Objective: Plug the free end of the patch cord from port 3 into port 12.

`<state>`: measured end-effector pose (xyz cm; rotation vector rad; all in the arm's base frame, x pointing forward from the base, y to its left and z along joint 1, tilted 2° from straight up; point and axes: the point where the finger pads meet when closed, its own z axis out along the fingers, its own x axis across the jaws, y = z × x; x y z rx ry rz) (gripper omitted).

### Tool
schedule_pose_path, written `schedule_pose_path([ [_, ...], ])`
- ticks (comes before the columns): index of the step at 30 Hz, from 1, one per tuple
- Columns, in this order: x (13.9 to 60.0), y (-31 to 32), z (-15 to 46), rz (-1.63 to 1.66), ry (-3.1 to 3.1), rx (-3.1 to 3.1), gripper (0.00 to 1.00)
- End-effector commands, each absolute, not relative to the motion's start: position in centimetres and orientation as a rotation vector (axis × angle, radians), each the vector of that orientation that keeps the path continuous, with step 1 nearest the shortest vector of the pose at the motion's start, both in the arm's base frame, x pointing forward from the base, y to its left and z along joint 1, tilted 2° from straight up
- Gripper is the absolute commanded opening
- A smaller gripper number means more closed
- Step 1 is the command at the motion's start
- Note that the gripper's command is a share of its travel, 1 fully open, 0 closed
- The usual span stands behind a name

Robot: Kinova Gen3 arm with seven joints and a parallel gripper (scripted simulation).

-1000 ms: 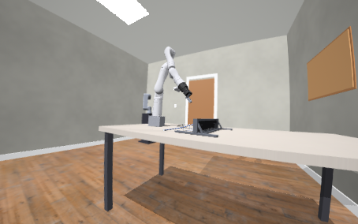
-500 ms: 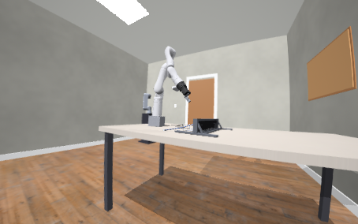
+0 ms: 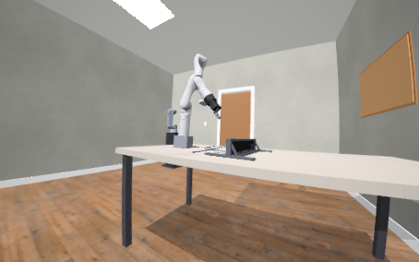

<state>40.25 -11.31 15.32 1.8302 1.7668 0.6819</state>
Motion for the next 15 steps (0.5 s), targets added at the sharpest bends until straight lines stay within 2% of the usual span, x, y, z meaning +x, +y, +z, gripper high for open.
schedule_pose_path([
  [1, 40.1, -12.4, 15.2, 0.672, 1.752, 1.841, 0.00],
  [15, 40.0, -14.2, 15.2, 0.672, 1.752, 1.841, 0.00],
])
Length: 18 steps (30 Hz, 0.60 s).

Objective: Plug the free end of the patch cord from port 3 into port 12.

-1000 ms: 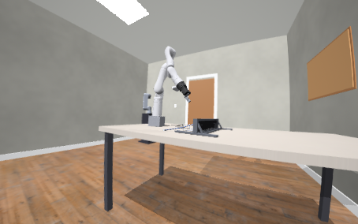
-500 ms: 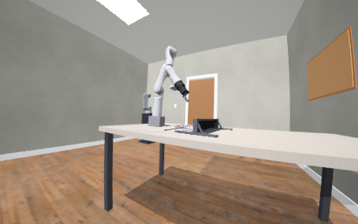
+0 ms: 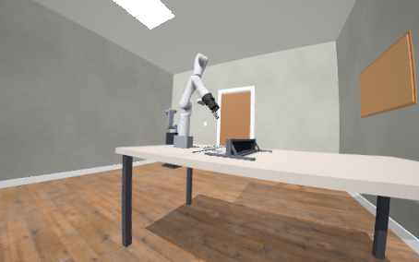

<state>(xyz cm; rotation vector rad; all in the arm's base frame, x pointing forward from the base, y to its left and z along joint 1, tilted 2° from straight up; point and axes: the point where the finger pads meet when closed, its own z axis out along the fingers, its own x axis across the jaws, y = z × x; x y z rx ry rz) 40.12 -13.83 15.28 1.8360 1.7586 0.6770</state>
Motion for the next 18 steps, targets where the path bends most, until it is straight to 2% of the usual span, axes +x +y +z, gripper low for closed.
schedule_pose_path([
  [1, 40.04, -14.29, 15.23, 0.672, 1.752, 1.841, 0.00],
  [18, 40.03, -14.65, 15.22, 0.672, 1.753, 1.841, 0.00],
])
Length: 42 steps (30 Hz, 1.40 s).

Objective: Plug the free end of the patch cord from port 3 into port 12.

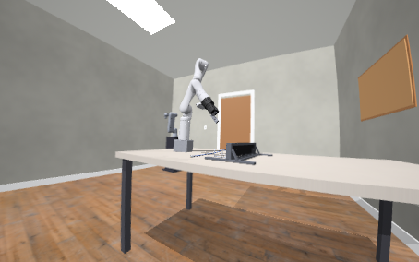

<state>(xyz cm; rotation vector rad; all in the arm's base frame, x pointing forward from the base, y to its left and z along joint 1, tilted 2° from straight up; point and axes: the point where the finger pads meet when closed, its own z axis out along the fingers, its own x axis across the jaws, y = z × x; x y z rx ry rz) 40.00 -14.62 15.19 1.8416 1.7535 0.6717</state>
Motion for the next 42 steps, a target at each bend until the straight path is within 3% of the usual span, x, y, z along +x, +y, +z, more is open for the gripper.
schedule_pose_path([
  [1, 40.0, -14.6, 15.2, 0.672, 1.753, 1.841, 0.00],
  [17, 41.4, -14.7, 13.7, 0.672, 1.753, 1.841, 0.00],
  [42, 48.7, -15.0, 5.4, 0.672, 1.753, 1.841, 0.00],
])
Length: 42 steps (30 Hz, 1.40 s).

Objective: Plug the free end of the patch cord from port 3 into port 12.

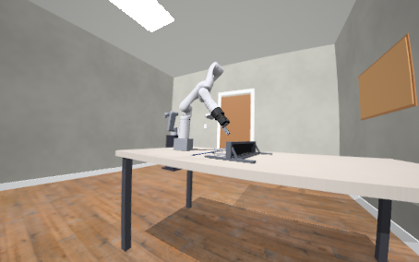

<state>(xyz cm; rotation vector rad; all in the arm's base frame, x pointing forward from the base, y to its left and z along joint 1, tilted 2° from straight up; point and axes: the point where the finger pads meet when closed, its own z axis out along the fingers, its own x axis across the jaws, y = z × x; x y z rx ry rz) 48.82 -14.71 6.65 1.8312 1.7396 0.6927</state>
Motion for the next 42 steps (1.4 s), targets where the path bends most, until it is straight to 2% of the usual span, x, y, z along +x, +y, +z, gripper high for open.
schedule_pose_path([
  [1, 48.87, -14.97, 5.22, 0.672, 1.753, 1.841, 0.00],
  [42, 49.29, -14.99, 4.74, 0.672, 1.753, 1.841, 0.00],
])
